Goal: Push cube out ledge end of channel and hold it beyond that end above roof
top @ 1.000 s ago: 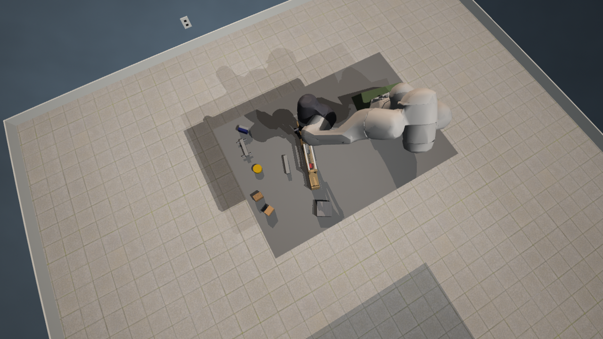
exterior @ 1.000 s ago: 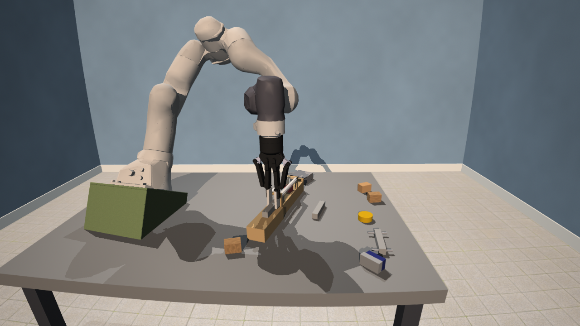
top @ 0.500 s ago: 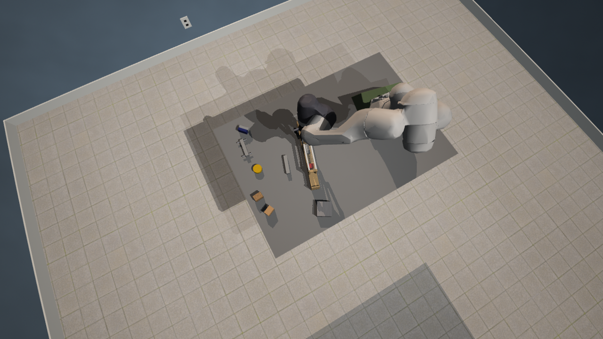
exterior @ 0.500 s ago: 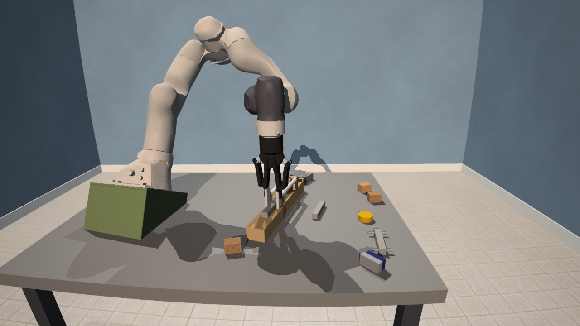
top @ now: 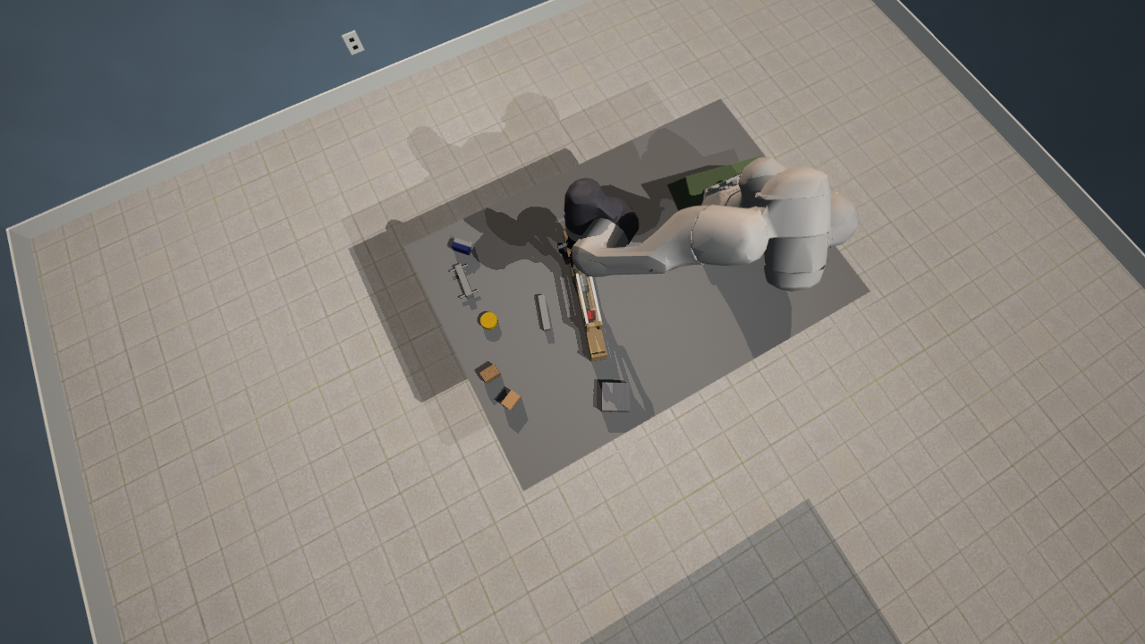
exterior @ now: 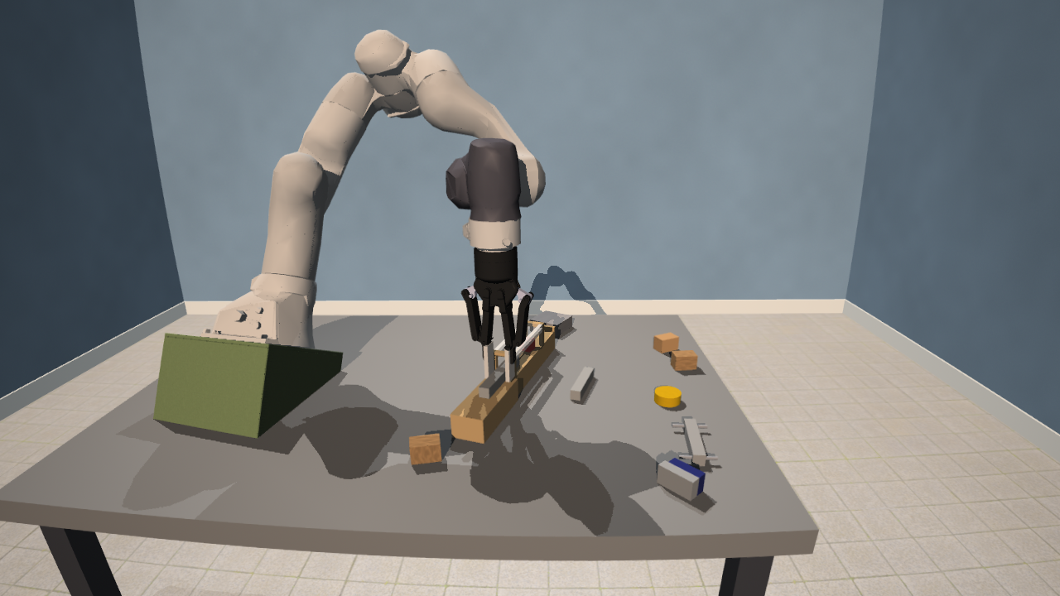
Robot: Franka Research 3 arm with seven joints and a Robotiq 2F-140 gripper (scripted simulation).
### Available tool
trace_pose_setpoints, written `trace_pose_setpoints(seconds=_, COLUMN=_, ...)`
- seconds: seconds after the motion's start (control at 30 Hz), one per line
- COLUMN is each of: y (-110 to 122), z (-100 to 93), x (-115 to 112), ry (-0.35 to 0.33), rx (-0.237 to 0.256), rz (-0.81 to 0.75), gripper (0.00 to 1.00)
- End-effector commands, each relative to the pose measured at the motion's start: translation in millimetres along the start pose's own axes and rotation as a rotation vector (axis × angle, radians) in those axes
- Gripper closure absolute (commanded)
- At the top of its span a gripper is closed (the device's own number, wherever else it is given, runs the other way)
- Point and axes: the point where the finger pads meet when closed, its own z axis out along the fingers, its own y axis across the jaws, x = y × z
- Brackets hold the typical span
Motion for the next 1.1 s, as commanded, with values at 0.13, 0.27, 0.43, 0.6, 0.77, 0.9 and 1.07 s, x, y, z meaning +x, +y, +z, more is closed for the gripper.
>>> trace_pose_setpoints(seconds=0.13, y=0.0, z=-0.7, x=-1.3, ry=-0.003, rx=-0.001, rz=0.006, gripper=0.77)
trace_pose_setpoints(seconds=0.27, y=0.0, z=-0.7, x=-1.3, ry=-0.003, rx=-0.001, rz=0.006, gripper=0.77)
trace_pose_setpoints(seconds=0.43, y=0.0, z=-4.3, x=-1.3, ry=-0.003, rx=-0.001, rz=0.006, gripper=0.77)
trace_pose_setpoints(seconds=0.6, y=-0.1, z=-55.3, x=-1.1, ry=-0.003, rx=-0.001, rz=0.006, gripper=0.77)
trace_pose_setpoints(seconds=0.77, y=-0.1, z=-66.8, x=-1.1, ry=-0.003, rx=-0.001, rz=0.006, gripper=0.77)
trace_pose_setpoints(seconds=0.9, y=-0.1, z=-66.8, x=-1.1, ry=-0.003, rx=-0.001, rz=0.006, gripper=0.77)
trace_pose_setpoints(seconds=1.07, y=-0.1, z=-66.8, x=-1.1, ry=-0.003, rx=-0.001, rz=0.006, gripper=0.77)
